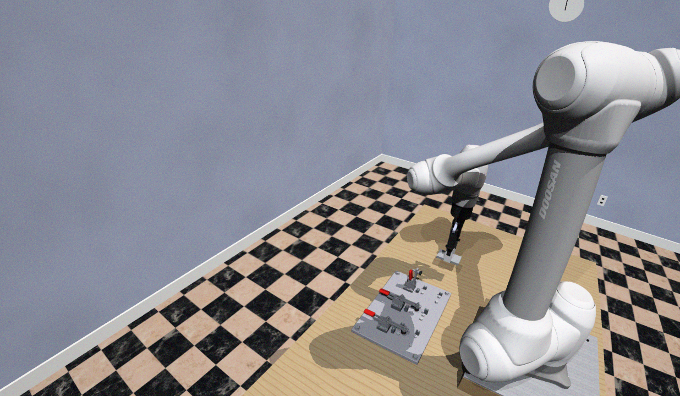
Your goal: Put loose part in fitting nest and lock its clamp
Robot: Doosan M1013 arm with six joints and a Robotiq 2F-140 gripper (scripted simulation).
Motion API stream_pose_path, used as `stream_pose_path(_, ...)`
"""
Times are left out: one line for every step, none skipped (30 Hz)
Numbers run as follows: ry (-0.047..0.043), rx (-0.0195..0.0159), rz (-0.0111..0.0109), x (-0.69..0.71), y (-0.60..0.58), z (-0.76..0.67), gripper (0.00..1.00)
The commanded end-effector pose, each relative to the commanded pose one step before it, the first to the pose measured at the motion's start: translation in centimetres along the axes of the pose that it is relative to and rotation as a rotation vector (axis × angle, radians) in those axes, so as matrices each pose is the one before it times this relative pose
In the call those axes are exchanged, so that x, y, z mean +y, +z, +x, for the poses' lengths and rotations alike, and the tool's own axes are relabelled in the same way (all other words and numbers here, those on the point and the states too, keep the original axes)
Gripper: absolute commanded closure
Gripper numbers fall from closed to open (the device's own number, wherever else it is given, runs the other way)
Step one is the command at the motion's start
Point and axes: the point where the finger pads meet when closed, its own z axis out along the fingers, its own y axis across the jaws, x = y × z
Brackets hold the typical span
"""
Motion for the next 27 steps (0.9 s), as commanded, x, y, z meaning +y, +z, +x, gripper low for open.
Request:
stream_pose_path(0.00223,0.00087,0.00191,-0.284,0.345,-0.027,0.9)
stream_pose_path(0.0,0.0,0.0,-0.007,0.017,-0.005,0.9)
stream_pose_path(0.0,0.0,0.0,-0.007,0.017,-0.005,0.9)
stream_pose_path(0.0,0.0,0.0,-0.007,0.017,-0.005,0.9)
stream_pose_path(0.0,0.0,0.0,-0.007,0.017,-0.005,0.9)
stream_pose_path(0.0,0.0,0.0,-0.007,0.017,-0.005,0.9)
stream_pose_path(0.0,0.0,0.0,-0.007,0.017,-0.005,0.9)
stream_pose_path(0.0,0.0,0.0,-0.007,0.017,-0.005,0.9)
stream_pose_path(0.0,0.0,0.0,-0.007,0.016,-0.005,0.9)
stream_pose_path(0.0,0.0,0.0,0.0,0.0,0.0,0.9)
stream_pose_path(0.0,0.0,0.0,0.0,0.0,0.0,0.9)
stream_pose_path(0.0,0.0,0.0,-0.007,0.016,-0.005,0.9)
stream_pose_path(0.0,0.0,0.0,-0.007,0.016,-0.004,0.9)
stream_pose_path(0.0,0.0,0.0,-0.006,0.015,-0.004,0.9)
stream_pose_path(0.0,0.0,0.0,-0.006,0.015,-0.004,0.9)
stream_pose_path(0.0,0.0,0.0,-0.006,0.014,-0.004,0.9)
stream_pose_path(0.0,0.0,0.0,-0.006,0.013,-0.004,0.9)
stream_pose_path(0.0,0.0,0.0,-0.005,0.013,-0.004,0.9)
stream_pose_path(0.0,0.0,0.0,-0.005,0.012,-0.003,0.9)
stream_pose_path(0.0,0.0,0.0,-0.005,0.011,-0.003,0.9)
stream_pose_path(0.0,0.0,0.0,-0.004,0.01,-0.003,0.9)
stream_pose_path(0.0,0.0,0.0,-0.004,0.009,-0.003,0.9)
stream_pose_path(0.0,0.0,0.0,-0.004,0.008,-0.002,0.9)
stream_pose_path(0.0,0.0,0.0,-0.003,0.007,-0.002,0.9)
stream_pose_path(0.0,0.0,0.0,-0.003,0.007,-0.002,0.9)
stream_pose_path(0.0,0.0,0.0,-0.002,0.006,-0.002,0.9)
stream_pose_path(0.0,0.0,0.0,0.0,0.0,0.0,0.9)
